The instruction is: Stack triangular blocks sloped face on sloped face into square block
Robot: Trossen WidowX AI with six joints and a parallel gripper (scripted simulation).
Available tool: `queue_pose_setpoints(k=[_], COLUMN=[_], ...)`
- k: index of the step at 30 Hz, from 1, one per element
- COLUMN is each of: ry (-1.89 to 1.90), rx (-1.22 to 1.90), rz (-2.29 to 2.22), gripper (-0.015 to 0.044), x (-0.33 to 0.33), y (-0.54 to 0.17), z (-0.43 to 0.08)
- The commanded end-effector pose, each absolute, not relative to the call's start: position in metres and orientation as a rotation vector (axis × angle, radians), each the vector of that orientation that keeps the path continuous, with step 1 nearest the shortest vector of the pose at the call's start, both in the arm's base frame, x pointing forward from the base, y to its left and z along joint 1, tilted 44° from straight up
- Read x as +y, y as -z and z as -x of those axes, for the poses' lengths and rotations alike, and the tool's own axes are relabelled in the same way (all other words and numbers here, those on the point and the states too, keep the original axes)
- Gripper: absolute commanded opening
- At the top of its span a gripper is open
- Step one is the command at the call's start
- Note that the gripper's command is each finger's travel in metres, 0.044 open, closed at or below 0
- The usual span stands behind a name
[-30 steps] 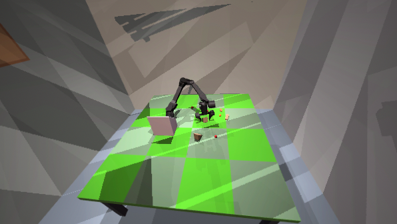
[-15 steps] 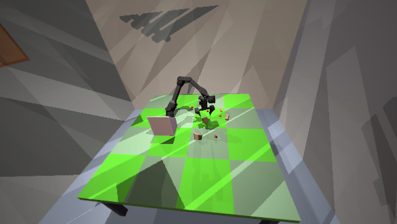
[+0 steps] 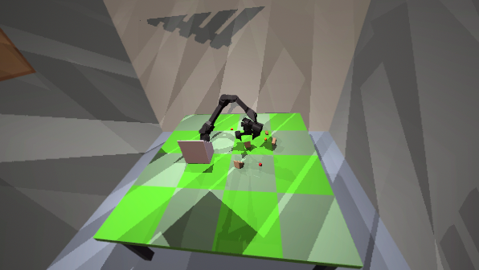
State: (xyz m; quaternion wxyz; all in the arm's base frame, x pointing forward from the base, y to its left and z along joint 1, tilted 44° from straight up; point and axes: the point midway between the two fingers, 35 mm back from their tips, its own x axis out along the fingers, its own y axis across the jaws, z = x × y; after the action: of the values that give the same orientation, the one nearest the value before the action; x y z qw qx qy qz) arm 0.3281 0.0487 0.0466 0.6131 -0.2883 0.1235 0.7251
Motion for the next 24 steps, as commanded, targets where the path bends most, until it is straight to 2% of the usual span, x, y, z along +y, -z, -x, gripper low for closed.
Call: queue_pose_setpoints(k=[1, 24], ry=[-1.674, -1.662], rx=[0.144, 0.129], rz=[0.518, 0.503], gripper=[0.0440, 0.0440], x=[0.025, 0.041], y=[-0.045, -0.034], z=[-0.335, -0.338])
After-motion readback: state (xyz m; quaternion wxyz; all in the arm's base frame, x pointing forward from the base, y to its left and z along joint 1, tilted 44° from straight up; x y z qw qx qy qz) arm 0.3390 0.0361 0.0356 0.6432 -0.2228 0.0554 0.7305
